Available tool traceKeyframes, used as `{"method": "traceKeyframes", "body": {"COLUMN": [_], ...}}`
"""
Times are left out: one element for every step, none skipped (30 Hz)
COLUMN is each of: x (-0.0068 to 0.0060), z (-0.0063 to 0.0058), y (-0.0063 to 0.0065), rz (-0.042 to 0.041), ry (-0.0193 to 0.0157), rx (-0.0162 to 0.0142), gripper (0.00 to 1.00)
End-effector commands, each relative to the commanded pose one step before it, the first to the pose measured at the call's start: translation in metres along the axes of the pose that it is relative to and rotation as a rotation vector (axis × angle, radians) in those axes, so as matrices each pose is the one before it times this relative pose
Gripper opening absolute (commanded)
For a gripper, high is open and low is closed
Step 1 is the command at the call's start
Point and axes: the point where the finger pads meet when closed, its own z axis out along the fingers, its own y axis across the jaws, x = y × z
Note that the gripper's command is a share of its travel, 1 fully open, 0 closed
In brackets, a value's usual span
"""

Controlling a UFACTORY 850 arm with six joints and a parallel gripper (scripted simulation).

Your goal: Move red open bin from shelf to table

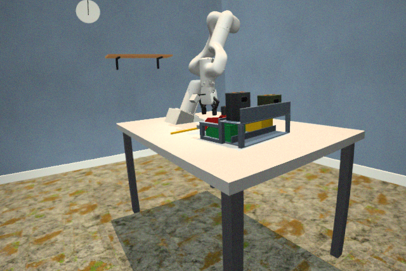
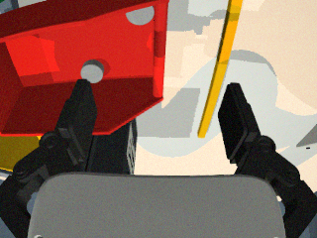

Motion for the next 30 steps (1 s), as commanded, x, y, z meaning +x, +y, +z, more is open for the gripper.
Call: {"method": "traceKeyframes", "body": {"x": [-0.00033, 0.00000, 0.00000, 0.00000, 0.00000, 0.00000, 0.00002, 0.00002, 0.00002, 0.00002, 0.00000, 0.00000, 0.00000, 0.00000, 0.00000, 0.00000, 0.00000, 0.00000, 0.00000, 0.00000, 0.00000, 0.00000, -0.00003, 0.00002, 0.00002, 0.00002, 0.00002, 0.00000, 0.00000, 0.00000], "z": [-0.00300, 0.00000, 0.00000, 0.00000, 0.00000, -0.00666, -0.00710, -0.00710, -0.00710, -0.00710, 0.00000, 0.00000, 0.00000, 0.00000, 0.00000, 0.00000, 0.00000, 0.00000, 0.00000, 0.00000, 0.00000, 0.00000, 0.00217, 0.00191, 0.00191, 0.00191, 0.00191, 0.00000, 0.00000, 0.00000], "y": [-0.00050, 0.00000, 0.00000, 0.00000, 0.00000, 0.00010, -0.00006, -0.00006, -0.00006, -0.00006, 0.00000, 0.00000, 0.00000, 0.00000, 0.00000, 0.00000, 0.00000, 0.00000, 0.00000, 0.00000, 0.00000, 0.00000, 0.00007, -0.00004, -0.00004, -0.00004, -0.00004, 0.00000, 0.00000, 0.00000], "rz": [0.00087, 0.00000, 0.00000, 0.00000, 0.00000, 0.00000, -0.00001, -0.00001, -0.00001, -0.00001, 0.00000, 0.00000, 0.00000, 0.00000, 0.00000, 0.00000, 0.00000, 0.00000, 0.00000, 0.00000, 0.00000, 0.00000, 0.00009, -0.00003, -0.00003, -0.00003, -0.00003, 0.00000, 0.00000, 0.00000], "ry": [-0.00253, 0.00000, 0.00000, 0.00000, 0.00000, 0.00016, -0.00002, -0.00002, -0.00002, -0.00002, 0.00000, 0.00000, 0.00000, 0.00000, 0.00000, 0.00000, 0.00000, 0.00000, 0.00000, 0.00000, 0.00000, 0.00000, -0.00010, 0.00004, 0.00004, 0.00004, 0.00004, 0.00000, 0.00000, 0.00000], "rx": [-0.00466, 0.00000, 0.00000, 0.00000, 0.00000, 0.00047, -0.00011, -0.00011, -0.00011, -0.00011, 0.00000, 0.00000, 0.00000, 0.00000, 0.00000, 0.00000, 0.00000, 0.00000, 0.00000, 0.00000, 0.00000, 0.00000, -0.00003, 0.00001, 0.00001, 0.00001, 0.00001, 0.00000, 0.00000, 0.00000], "gripper": [1.00, 1.00, 1.00, 1.00, 1.00, 1.00, 1.00, 1.00, 1.00, 1.00, 1.00, 1.00, 1.00, 1.00, 1.00, 1.00, 1.00, 1.00, 1.00, 1.00, 1.00, 1.00, 1.00, 1.00, 1.00, 1.00, 1.00, 1.00, 1.00, 1.00]}}
